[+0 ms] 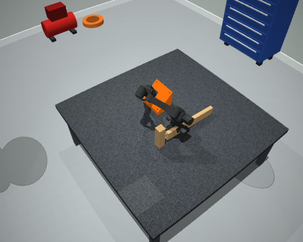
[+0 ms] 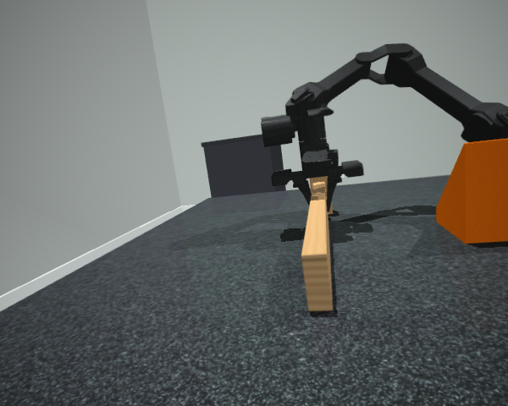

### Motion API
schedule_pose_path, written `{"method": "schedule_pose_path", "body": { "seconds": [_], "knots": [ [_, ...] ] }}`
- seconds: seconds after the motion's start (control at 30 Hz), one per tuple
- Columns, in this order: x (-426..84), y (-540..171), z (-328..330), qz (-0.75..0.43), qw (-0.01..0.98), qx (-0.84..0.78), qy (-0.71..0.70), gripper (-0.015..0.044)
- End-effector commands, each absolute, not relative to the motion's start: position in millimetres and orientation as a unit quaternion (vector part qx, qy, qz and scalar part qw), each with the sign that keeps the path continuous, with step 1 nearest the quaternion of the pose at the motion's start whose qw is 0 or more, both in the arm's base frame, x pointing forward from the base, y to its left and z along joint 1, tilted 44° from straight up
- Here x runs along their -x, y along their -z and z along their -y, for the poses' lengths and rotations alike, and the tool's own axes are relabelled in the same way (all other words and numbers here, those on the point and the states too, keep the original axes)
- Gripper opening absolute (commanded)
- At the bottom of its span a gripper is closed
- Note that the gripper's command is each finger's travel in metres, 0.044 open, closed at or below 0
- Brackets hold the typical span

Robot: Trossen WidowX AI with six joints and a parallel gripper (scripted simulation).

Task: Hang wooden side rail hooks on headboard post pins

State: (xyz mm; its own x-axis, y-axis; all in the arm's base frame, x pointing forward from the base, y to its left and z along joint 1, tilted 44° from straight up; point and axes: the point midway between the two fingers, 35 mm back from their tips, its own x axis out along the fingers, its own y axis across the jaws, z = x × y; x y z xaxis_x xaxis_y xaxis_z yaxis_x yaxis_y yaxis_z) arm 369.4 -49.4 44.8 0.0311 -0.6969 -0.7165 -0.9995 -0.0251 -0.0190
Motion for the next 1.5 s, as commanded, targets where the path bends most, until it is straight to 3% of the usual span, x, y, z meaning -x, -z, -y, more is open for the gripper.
{"method": "schedule_pose_path", "body": {
  "seconds": [0.0, 1.47],
  "knots": [
    [-373.2, -48.4, 47.4, -0.636, 0.283, 0.665, -0.268, 0.0000],
    [-371.6, -52.2, 50.6, -0.636, 0.283, 0.665, -0.268, 0.0000]
  ]
}}
